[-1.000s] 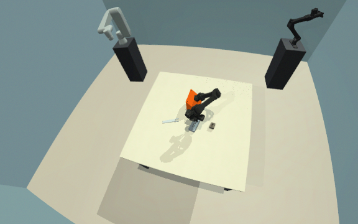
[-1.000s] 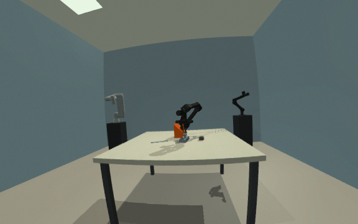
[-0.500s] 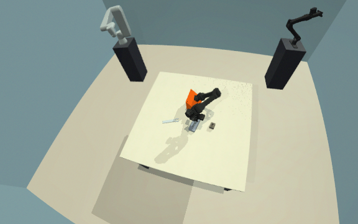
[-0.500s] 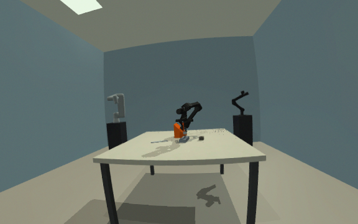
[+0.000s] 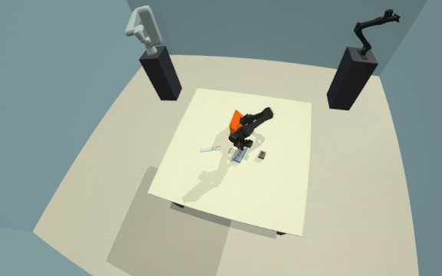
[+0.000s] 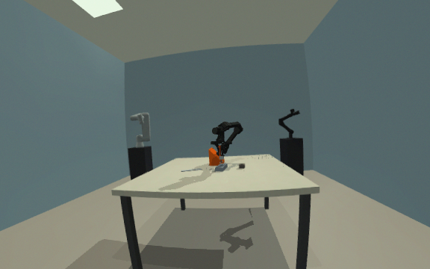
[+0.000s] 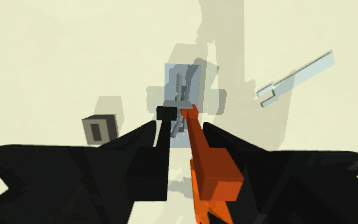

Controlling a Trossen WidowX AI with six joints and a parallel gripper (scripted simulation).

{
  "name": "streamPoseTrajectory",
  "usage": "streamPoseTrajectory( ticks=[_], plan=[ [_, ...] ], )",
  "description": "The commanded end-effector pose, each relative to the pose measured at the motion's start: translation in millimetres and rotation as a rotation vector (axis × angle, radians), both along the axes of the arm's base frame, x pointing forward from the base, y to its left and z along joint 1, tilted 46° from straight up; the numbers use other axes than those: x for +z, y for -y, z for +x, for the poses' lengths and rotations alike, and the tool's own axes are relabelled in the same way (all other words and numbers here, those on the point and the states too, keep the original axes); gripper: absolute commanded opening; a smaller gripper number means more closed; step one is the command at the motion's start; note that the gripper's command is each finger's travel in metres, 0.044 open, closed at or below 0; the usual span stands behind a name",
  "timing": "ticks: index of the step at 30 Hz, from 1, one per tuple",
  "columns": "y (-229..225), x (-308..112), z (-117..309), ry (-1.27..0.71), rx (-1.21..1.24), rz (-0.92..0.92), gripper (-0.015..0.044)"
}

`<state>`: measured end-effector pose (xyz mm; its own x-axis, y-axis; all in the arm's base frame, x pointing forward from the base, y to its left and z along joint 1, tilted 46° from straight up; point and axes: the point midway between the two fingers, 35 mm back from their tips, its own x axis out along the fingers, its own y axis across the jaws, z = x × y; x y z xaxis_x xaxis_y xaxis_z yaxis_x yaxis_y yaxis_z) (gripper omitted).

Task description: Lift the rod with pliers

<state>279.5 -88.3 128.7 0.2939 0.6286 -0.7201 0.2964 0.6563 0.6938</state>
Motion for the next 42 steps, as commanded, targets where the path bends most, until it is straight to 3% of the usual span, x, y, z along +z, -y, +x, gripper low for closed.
streamPoseTrajectory(
  ticks=[1,42],
  plan=[
    [8,8,2,0.037,-0.032,-0.018,0.0100],
    [49,49,7,0.208,-0.217,-0.097,0.0100]
  ],
)
